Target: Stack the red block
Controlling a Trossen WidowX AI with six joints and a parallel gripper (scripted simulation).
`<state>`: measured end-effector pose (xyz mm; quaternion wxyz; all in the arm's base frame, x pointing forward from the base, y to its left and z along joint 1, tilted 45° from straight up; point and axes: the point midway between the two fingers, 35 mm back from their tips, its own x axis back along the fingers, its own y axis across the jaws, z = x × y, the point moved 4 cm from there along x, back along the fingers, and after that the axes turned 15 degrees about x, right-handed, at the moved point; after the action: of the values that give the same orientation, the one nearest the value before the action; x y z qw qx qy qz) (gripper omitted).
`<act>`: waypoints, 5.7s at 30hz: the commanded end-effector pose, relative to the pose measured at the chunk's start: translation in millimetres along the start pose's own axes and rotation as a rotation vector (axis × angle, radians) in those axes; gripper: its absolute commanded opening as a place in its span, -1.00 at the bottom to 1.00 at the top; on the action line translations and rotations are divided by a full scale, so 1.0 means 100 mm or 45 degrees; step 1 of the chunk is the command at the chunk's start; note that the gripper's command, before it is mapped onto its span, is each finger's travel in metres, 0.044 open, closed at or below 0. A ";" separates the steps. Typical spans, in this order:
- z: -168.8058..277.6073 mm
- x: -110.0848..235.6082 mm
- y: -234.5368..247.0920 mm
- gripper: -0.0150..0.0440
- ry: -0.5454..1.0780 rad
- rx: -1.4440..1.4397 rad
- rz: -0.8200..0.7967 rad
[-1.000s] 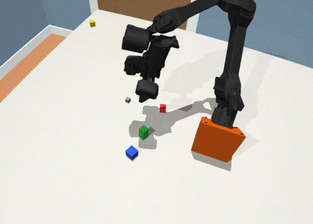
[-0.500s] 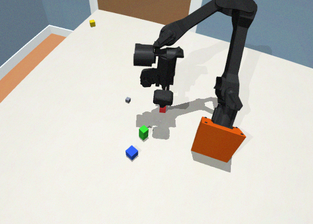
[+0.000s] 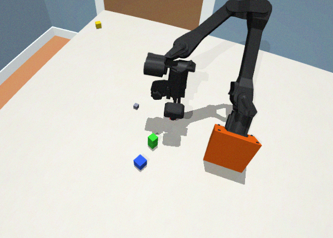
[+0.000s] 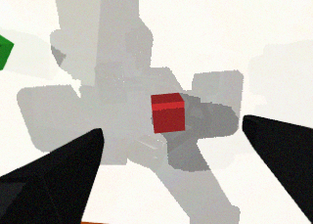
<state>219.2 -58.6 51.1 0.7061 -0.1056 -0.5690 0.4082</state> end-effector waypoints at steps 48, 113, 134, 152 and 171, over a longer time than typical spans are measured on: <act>0.01 -0.35 0.01 0.20 0.011 0.013 0.007; -0.50 0.85 0.52 -0.49 -0.028 0.025 -0.041; -0.89 0.79 1.10 -0.49 0.000 0.011 -0.006; -0.90 0.22 1.09 -0.49 0.001 0.010 -0.003; -0.89 0.13 1.09 -0.49 0.002 0.010 -0.003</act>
<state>249.5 49.6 -34.7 0.7075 -0.1027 -0.5695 0.4057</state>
